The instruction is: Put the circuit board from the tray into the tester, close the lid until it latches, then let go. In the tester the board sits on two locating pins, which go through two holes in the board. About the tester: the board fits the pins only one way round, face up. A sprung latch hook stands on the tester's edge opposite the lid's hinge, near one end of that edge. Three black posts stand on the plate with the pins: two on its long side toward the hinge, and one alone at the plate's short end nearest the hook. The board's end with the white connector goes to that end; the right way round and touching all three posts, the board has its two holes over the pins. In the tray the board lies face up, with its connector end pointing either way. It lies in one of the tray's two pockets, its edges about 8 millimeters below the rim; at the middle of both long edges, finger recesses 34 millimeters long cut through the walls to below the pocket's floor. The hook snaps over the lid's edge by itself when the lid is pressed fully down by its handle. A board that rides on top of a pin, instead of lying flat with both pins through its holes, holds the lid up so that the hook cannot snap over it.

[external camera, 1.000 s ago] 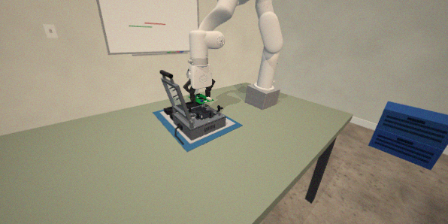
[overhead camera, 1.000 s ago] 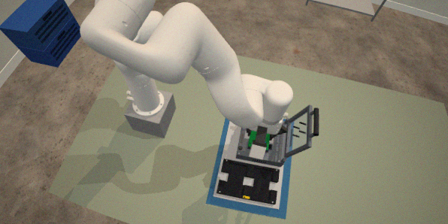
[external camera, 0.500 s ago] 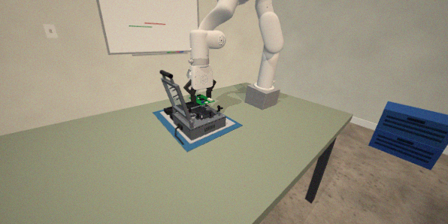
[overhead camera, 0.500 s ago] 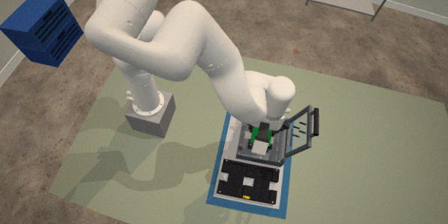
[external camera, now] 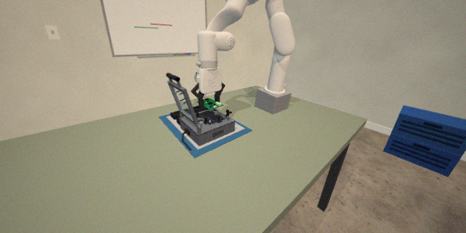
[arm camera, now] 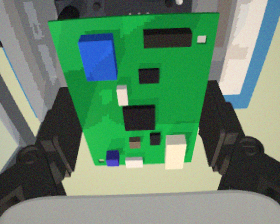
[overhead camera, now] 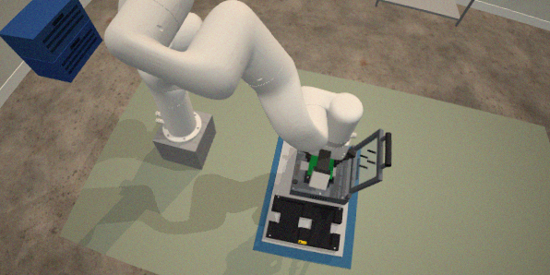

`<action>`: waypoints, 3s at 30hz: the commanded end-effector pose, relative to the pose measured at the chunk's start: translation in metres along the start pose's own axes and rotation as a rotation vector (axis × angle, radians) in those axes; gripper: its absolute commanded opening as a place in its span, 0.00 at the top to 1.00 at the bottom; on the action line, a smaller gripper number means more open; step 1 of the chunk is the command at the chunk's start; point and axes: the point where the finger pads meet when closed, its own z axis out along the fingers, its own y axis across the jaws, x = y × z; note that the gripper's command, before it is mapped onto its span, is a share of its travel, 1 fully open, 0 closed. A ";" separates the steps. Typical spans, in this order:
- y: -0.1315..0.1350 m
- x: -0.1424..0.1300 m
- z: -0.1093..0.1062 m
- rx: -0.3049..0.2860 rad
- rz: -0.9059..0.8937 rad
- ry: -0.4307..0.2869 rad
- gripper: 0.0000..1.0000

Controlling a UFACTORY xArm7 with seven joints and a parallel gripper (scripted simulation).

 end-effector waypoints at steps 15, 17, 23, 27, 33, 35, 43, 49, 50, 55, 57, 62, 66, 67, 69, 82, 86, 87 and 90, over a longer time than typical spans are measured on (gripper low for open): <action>-0.001 0.000 -0.001 0.004 0.000 0.001 0.21; -0.001 0.000 -0.001 0.004 0.000 0.001 0.21; -0.001 0.000 0.001 0.004 0.000 0.001 0.21; -0.002 0.000 0.004 0.004 0.000 0.001 0.21; -0.002 0.000 0.013 0.004 0.000 0.001 0.21; -0.002 0.000 0.017 0.004 0.000 0.001 0.21; -0.002 0.000 0.028 0.004 0.000 0.001 0.21; -0.002 0.000 0.038 0.004 0.000 0.001 0.21; -0.002 0.000 0.039 0.004 0.000 0.001 0.21; -0.002 0.000 0.043 0.004 0.000 0.001 0.21; -0.002 0.000 0.044 0.004 0.000 0.001 0.21; -0.002 0.000 0.045 0.004 0.000 0.001 0.21; -0.002 0.000 0.045 0.004 0.000 0.001 0.21; -0.002 0.000 0.045 0.004 0.000 0.001 0.21; -0.002 0.000 0.045 0.004 0.000 0.001 0.21; -0.002 0.000 0.045 0.004 0.000 0.001 0.21; -0.002 0.000 0.045 0.004 0.000 0.001 0.21; -0.002 0.000 0.045 0.004 0.000 0.001 0.21; -0.002 0.000 0.045 0.004 0.000 0.001 0.21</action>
